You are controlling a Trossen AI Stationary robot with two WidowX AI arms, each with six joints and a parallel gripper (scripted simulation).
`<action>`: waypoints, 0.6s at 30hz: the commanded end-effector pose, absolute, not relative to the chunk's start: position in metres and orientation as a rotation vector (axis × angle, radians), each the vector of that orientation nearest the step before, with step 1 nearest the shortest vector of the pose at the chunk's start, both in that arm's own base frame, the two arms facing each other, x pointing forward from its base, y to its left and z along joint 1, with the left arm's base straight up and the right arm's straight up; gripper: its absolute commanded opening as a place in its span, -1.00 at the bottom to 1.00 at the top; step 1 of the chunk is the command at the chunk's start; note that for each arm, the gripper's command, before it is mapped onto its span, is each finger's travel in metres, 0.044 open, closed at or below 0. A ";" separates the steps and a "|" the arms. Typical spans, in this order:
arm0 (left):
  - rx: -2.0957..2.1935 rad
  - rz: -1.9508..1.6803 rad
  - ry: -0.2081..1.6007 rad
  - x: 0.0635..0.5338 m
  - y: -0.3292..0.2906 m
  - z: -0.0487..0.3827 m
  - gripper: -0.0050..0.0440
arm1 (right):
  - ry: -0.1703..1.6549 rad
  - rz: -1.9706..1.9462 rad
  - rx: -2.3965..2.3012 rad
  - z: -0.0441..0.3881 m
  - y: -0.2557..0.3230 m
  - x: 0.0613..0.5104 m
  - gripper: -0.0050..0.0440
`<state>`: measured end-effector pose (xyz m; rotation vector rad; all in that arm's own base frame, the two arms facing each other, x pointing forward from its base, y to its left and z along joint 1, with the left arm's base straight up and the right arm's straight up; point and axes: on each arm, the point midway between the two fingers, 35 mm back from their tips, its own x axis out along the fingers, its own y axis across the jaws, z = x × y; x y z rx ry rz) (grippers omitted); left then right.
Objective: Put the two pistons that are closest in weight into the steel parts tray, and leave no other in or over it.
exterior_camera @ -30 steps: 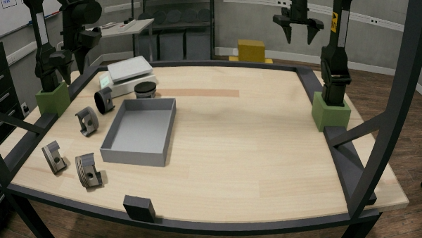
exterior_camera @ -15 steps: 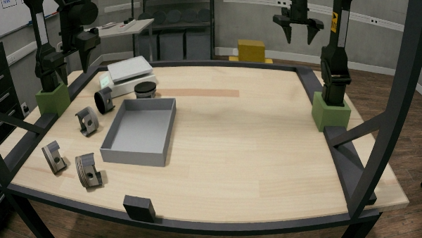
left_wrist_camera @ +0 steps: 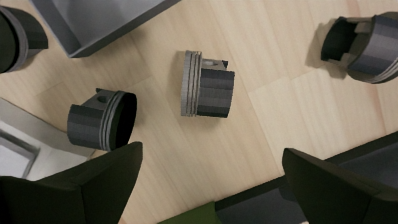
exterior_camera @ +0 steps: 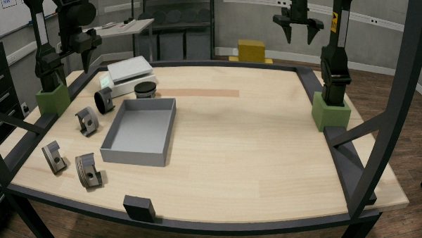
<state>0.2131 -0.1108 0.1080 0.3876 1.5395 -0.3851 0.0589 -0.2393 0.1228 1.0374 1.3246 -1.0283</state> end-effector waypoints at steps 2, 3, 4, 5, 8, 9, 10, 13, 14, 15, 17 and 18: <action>0.372 -0.378 1.524 0.214 -0.110 0.111 0.75 | 1.299 -1.034 1.013 0.131 -0.244 0.061 0.84; 0.370 -0.377 1.525 0.214 -0.110 0.111 0.75 | 1.299 -1.034 1.013 0.131 -0.244 0.061 0.84; 0.344 -0.357 1.504 0.220 -0.107 0.116 0.75 | 1.299 -1.034 1.013 0.131 -0.244 0.061 0.84; 0.323 -0.336 1.497 0.225 -0.104 0.119 0.75 | 1.299 -1.034 1.013 0.131 -0.244 0.061 0.84; 0.285 -0.292 1.509 0.231 -0.095 0.117 0.75 | 1.299 -1.034 1.013 0.131 -0.244 0.061 0.84; 0.285 -0.292 1.509 0.231 -0.095 0.117 0.75 | 1.299 -1.034 1.013 0.131 -0.244 0.061 0.84; 0.264 -0.272 1.516 0.234 -0.091 0.117 0.75 | 1.299 -1.034 1.013 0.131 -0.244 0.061 0.84; 0.201 -0.211 1.523 0.241 -0.078 0.117 0.75 | 1.299 -1.034 1.013 0.131 -0.244 0.061 0.84; 0.181 -0.189 1.525 0.243 -0.073 0.118 0.75 | 1.299 -1.034 1.013 0.131 -0.244 0.061 0.84; 0.173 -0.180 1.526 0.245 -0.069 0.118 0.75 | 1.299 -1.034 1.013 0.131 -0.244 0.061 0.84; 0.159 -0.166 1.528 0.250 -0.060 0.118 0.75 | 1.299 -1.034 1.013 0.131 -0.244 0.061 0.84; 0.135 -0.142 1.530 0.252 -0.055 0.118 0.75 | 1.299 -1.034 1.013 0.131 -0.244 0.061 0.84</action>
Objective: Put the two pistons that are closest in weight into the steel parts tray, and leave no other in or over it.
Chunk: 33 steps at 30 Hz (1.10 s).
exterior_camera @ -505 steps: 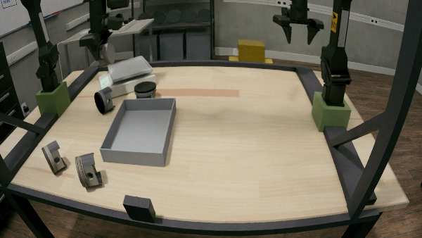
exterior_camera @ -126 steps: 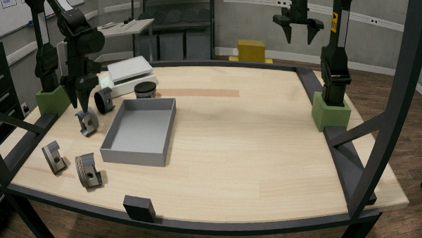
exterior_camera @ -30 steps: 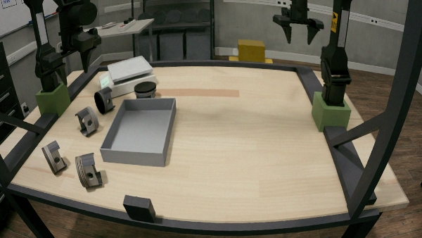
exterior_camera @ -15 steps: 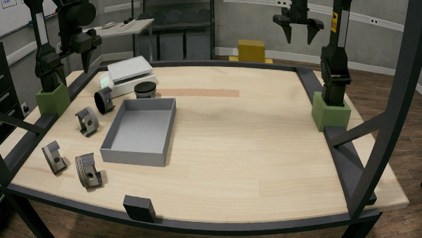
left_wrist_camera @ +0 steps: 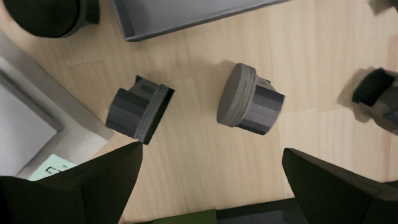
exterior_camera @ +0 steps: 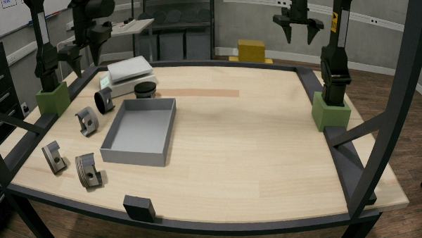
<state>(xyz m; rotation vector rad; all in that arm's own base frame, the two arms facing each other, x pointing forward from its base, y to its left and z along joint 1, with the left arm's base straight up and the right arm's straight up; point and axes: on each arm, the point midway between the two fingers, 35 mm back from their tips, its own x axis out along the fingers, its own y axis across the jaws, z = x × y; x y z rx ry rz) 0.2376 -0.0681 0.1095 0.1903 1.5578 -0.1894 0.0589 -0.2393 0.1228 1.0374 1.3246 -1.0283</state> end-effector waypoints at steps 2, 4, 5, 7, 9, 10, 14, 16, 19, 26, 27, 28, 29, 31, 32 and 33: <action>0.112 -0.117 1.532 0.255 -0.045 0.118 0.75 | 1.299 -1.034 1.013 0.131 -0.244 0.061 0.84; 0.063 -0.068 1.536 0.258 -0.036 0.118 0.75 | 1.299 -1.034 1.013 0.131 -0.244 0.061 0.84; 0.043 -0.047 1.537 0.260 -0.031 0.118 0.75 | 1.299 -1.034 1.013 0.131 -0.244 0.061 0.84; 0.037 -0.041 1.537 0.261 -0.026 0.118 0.75 | 1.299 -1.034 1.013 0.131 -0.244 0.061 0.84; 0.016 -0.020 1.538 0.262 -0.021 0.118 0.75 | 1.299 -1.034 1.013 0.131 -0.244 0.061 0.84; -0.006 0.000 1.538 0.263 -0.016 0.118 0.75 | 1.299 -1.034 1.013 0.131 -0.244 0.061 0.84; -0.044 0.045 1.538 0.267 0.004 0.118 0.75 | 1.299 -1.034 1.013 0.131 -0.244 0.061 0.84; -0.092 0.094 1.538 0.268 0.014 0.118 0.75 | 1.299 -1.034 1.013 0.131 -0.244 0.061 0.84; -0.112 0.114 1.537 0.270 0.029 0.117 0.75 | 1.299 -1.034 1.013 0.131 -0.244 0.061 0.84; -0.181 0.183 1.533 0.270 0.055 0.117 0.75 | 1.299 -1.034 1.013 0.131 -0.244 0.061 0.84; -0.210 0.210 1.531 0.269 0.060 0.117 0.75 | 1.299 -1.034 1.013 0.131 -0.244 0.061 0.84; -0.231 0.231 1.529 0.269 0.065 0.117 0.75 | 1.299 -1.034 1.013 0.131 -0.244 0.061 0.84; -0.237 0.238 1.529 0.269 0.070 0.117 0.75 | 1.299 -1.034 1.013 0.131 -0.244 0.061 0.84; -0.276 0.282 1.525 0.267 0.080 0.116 0.75 | 1.299 -1.034 1.013 0.131 -0.244 0.061 0.84; -0.297 0.302 1.523 0.266 0.085 0.116 0.75 | 1.299 -1.034 1.013 0.131 -0.244 0.061 0.84; -0.303 0.309 1.522 0.265 0.090 0.116 0.75 | 1.299 -1.034 1.013 0.131 -0.244 0.061 0.84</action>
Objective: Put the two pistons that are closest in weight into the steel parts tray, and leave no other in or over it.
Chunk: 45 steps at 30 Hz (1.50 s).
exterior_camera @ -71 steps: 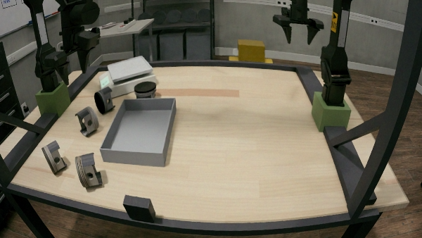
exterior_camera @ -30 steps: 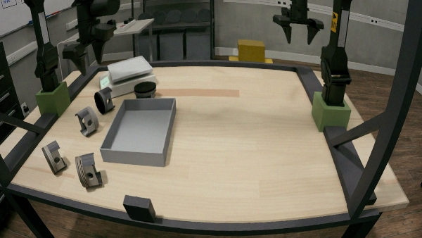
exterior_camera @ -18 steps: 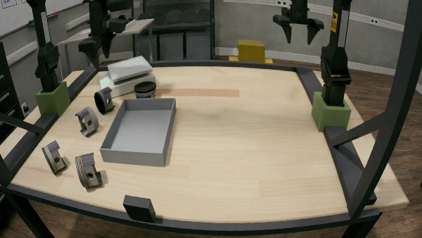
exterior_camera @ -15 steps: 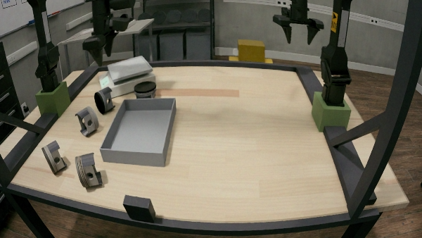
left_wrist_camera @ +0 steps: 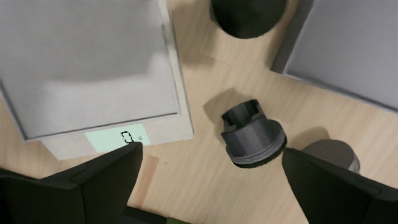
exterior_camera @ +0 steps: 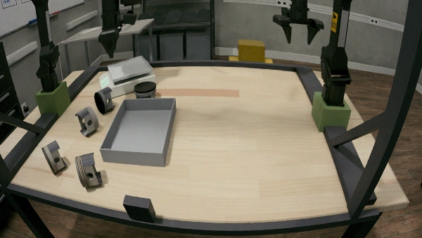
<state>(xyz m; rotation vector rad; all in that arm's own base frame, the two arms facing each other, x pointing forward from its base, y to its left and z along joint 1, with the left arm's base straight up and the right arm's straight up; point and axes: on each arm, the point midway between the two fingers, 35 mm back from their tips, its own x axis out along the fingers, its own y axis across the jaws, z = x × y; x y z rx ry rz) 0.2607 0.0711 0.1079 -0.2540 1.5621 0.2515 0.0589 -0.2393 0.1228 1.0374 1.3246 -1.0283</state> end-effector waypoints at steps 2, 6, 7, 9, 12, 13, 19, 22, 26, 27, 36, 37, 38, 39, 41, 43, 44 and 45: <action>-0.296 0.303 1.522 0.264 0.100 0.116 0.75 | 1.299 -1.034 1.013 0.131 -0.244 0.061 0.84; -0.364 0.371 1.513 0.259 0.120 0.115 0.75 | 1.299 -1.034 1.013 0.131 -0.244 0.061 0.84; -0.364 0.372 1.513 0.257 0.125 0.115 0.75 | 1.299 -1.034 1.013 0.131 -0.244 0.061 0.84; -0.364 0.372 1.513 0.257 0.125 0.115 0.75 | 1.299 -1.034 1.013 0.131 -0.244 0.061 0.84; -0.435 0.439 1.501 0.252 0.139 0.115 0.75 | 1.299 -1.034 1.013 0.131 -0.244 0.061 0.84; -0.441 0.446 1.499 0.251 0.144 0.115 0.75 | 1.299 -1.034 1.013 0.131 -0.244 0.061 0.84; -0.500 0.510 1.487 0.238 0.172 0.114 0.75 | 1.299 -1.034 1.013 0.131 -0.244 0.061 0.84; -0.501 0.512 1.488 0.234 0.181 0.114 0.75 | 1.299 -1.034 1.013 0.131 -0.244 0.061 0.84; -0.455 0.464 1.498 0.230 0.166 0.114 0.75 | 1.299 -1.034 1.013 0.131 -0.244 0.061 0.84; -0.437 0.441 1.502 0.231 0.160 0.114 0.75 | 1.299 -1.034 1.013 0.131 -0.244 0.061 0.84; -0.248 0.256 1.535 0.232 0.116 0.113 0.75 | 1.299 -1.034 1.013 0.131 -0.244 0.061 0.84; -0.227 0.235 1.538 0.232 0.111 0.113 0.75 | 1.299 -1.034 1.013 0.131 -0.244 0.061 0.84; -0.207 0.214 1.541 0.232 0.106 0.113 0.75 | 1.299 -1.034 1.013 0.131 -0.244 0.061 0.84; -0.186 0.193 1.543 0.232 0.101 0.112 0.75 | 1.299 -1.034 1.013 0.131 -0.244 0.061 0.84; -0.144 0.151 1.547 0.232 0.091 0.112 0.75 | 1.299 -1.034 1.013 0.131 -0.244 0.061 0.84; -0.144 0.151 1.547 0.232 0.091 0.112 0.75 | 1.299 -1.034 1.013 0.131 -0.244 0.061 0.84; -0.123 0.131 1.549 0.232 0.086 0.112 0.75 | 1.299 -1.034 1.013 0.131 -0.244 0.061 0.84; -0.101 0.111 1.551 0.232 0.081 0.112 0.75 | 1.299 -1.034 1.013 0.131 -0.244 0.061 0.84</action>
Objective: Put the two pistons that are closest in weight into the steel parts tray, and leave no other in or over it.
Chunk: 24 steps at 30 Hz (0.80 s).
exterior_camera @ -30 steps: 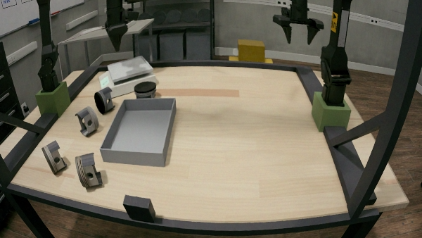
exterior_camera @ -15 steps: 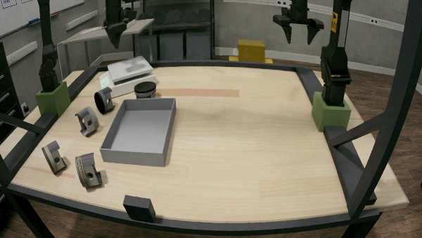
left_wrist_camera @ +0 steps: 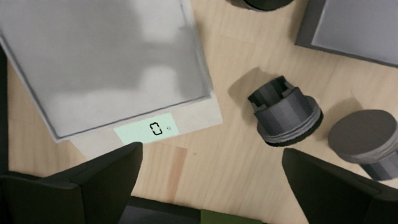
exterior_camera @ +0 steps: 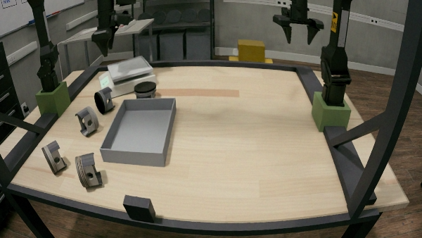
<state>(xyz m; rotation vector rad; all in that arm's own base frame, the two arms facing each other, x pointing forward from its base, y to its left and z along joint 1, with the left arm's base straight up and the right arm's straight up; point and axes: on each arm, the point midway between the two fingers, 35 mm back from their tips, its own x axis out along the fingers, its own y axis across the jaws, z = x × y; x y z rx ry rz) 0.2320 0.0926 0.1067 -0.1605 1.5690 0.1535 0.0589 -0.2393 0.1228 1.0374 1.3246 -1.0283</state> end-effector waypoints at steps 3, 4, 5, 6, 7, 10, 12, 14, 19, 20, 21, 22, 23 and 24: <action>-0.044 0.052 1.554 0.232 0.066 0.112 0.75 | 1.299 -1.034 1.013 0.131 -0.244 0.061 0.84; -0.052 0.058 1.554 0.232 0.061 0.112 0.75 | 1.299 -1.034 1.013 0.131 -0.244 0.061 0.84; -0.053 0.057 1.554 0.233 0.056 0.112 0.75 | 1.299 -1.034 1.013 0.131 -0.244 0.061 0.84; -0.053 0.057 1.554 0.233 0.051 0.112 0.75 | 1.299 -1.034 1.013 0.131 -0.244 0.061 0.84; -0.053 0.057 1.554 0.233 0.046 0.112 0.75 | 1.299 -1.034 1.013 0.131 -0.244 0.061 0.84; -0.054 0.056 1.553 0.233 0.031 0.112 0.75 | 1.299 -1.034 1.013 0.131 -0.244 0.061 0.84; -0.054 0.056 1.553 0.234 0.021 0.112 0.75 | 1.299 -1.034 1.013 0.131 -0.244 0.061 0.84; -0.055 0.056 1.553 0.234 0.017 0.112 0.75 | 1.299 -1.034 1.013 0.131 -0.244 0.061 0.84; -0.137 0.132 1.516 0.234 0.017 0.112 0.75 | 1.299 -1.034 1.013 0.131 -0.244 0.061 0.84; -0.158 0.151 1.507 0.234 0.017 0.112 0.75 | 1.299 -1.034 1.013 0.131 -0.244 0.061 0.84; -0.179 0.170 1.498 0.234 0.017 0.112 0.75 | 1.299 -1.034 1.013 0.131 -0.244 0.061 0.84; -0.199 0.189 1.489 0.234 0.017 0.111 0.75 | 1.299 -1.034 1.013 0.131 -0.244 0.061 0.84; -0.218 0.209 1.479 0.234 0.017 0.111 0.75 | 1.299 -1.034 1.013 0.131 -0.244 0.061 0.84; -0.238 0.228 1.469 0.234 0.017 0.111 0.75 | 1.299 -1.034 1.013 0.131 -0.244 0.061 0.84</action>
